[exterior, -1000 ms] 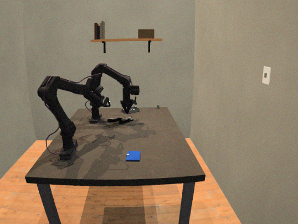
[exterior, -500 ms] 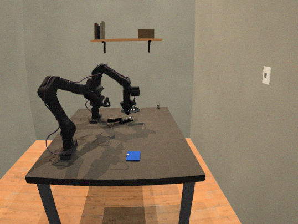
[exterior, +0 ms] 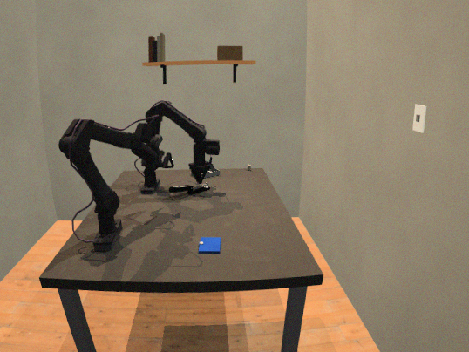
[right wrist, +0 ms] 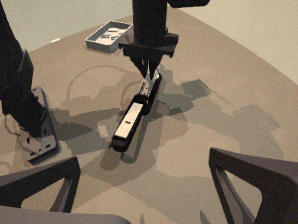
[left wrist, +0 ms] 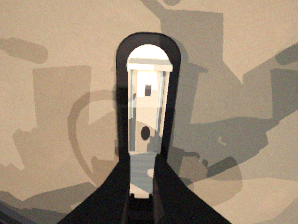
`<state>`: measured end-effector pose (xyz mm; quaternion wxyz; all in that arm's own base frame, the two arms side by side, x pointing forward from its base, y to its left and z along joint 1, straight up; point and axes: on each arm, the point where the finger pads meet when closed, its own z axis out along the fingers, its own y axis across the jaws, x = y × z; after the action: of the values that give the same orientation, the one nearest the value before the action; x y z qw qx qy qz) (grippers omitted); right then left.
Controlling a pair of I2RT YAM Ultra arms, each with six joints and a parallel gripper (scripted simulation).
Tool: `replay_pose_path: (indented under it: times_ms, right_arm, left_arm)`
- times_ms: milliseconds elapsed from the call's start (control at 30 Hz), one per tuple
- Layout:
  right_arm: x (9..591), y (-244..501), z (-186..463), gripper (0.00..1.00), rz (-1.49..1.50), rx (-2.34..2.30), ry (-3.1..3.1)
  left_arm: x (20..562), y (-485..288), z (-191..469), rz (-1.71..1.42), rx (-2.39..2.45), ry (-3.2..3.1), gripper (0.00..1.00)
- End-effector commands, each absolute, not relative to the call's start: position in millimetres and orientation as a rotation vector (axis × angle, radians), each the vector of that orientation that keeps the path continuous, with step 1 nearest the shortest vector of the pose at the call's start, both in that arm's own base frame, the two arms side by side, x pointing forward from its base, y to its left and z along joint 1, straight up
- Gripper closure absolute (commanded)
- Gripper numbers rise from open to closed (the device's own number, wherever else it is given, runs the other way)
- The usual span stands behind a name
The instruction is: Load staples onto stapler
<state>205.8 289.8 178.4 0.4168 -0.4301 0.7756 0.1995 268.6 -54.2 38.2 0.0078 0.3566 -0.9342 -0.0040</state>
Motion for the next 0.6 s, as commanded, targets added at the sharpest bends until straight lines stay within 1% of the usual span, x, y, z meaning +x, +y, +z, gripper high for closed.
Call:
replay_pose_path:
  times_ms: [0, 567]
  right_arm:
    - [206.2, 289.0, 186.9, 0.0, 0.508, -1.067, 1.921]
    - [206.2, 289.0, 186.9, 0.0, 0.508, -1.067, 1.921]
  left_arm:
    - [272.1, -49.1, 37.9, -0.007, 1.145, -2.93, 0.94]
    - [272.3, -53.0, 39.5, 0.015, 1.15, -2.939, 0.94]
